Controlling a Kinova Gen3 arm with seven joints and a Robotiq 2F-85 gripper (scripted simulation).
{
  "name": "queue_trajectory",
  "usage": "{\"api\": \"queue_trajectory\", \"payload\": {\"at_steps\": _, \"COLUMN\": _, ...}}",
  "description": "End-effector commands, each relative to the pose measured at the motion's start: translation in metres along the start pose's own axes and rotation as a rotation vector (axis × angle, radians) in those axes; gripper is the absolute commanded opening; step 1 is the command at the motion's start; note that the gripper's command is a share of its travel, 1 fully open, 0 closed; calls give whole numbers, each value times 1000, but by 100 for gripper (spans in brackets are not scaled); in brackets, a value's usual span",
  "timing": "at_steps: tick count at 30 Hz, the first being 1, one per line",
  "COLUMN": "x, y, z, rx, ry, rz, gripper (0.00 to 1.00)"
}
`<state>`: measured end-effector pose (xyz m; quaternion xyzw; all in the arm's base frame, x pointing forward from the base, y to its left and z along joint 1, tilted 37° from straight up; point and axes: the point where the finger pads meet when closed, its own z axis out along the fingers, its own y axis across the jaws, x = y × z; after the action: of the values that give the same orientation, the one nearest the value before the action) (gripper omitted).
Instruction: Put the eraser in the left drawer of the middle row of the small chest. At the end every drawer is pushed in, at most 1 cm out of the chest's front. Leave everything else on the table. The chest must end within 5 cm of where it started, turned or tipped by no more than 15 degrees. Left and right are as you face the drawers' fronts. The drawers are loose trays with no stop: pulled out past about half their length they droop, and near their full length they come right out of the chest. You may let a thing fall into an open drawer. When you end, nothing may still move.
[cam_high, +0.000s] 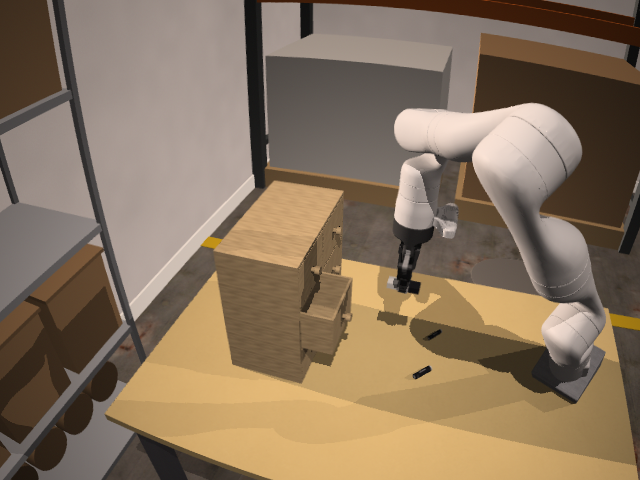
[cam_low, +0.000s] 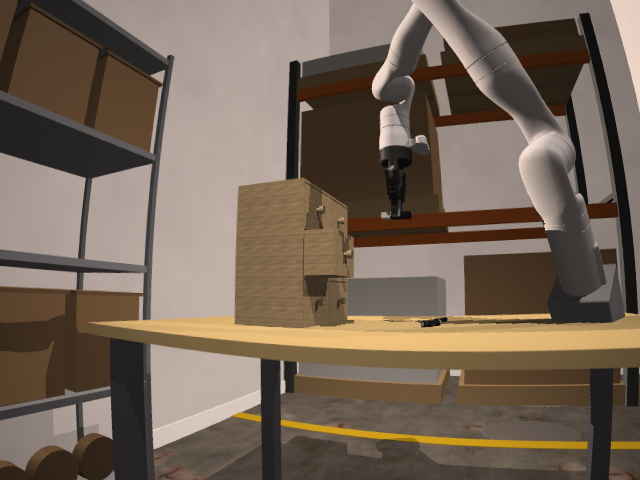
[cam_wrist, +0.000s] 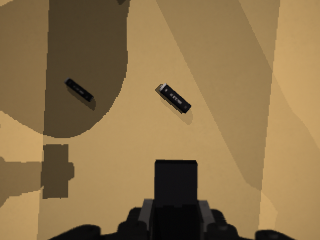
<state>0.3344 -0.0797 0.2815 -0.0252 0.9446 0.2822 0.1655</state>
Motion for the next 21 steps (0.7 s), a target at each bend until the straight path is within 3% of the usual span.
{"api": "queue_trajectory", "payload": {"at_steps": 1, "x": 2, "y": 0, "z": -1, "rx": 2, "ry": -6, "rz": 5, "gripper": 19}}
{"api": "queue_trajectory", "payload": {"at_steps": 9, "x": 3, "y": 0, "z": -1, "rx": 2, "ry": -128, "rz": 4, "gripper": 19}}
{"api": "queue_trajectory", "payload": {"at_steps": 16, "x": 5, "y": 0, "z": 0, "rx": 1, "ry": -280, "rz": 4, "gripper": 19}}
{"api": "queue_trajectory", "payload": {"at_steps": 18, "x": 5, "y": 0, "z": 0, "rx": 1, "ry": -280, "rz": 4, "gripper": 19}}
{"api": "queue_trajectory", "payload": {"at_steps": 21, "x": 5, "y": 0, "z": 0, "rx": 4, "ry": -351, "rz": 4, "gripper": 19}}
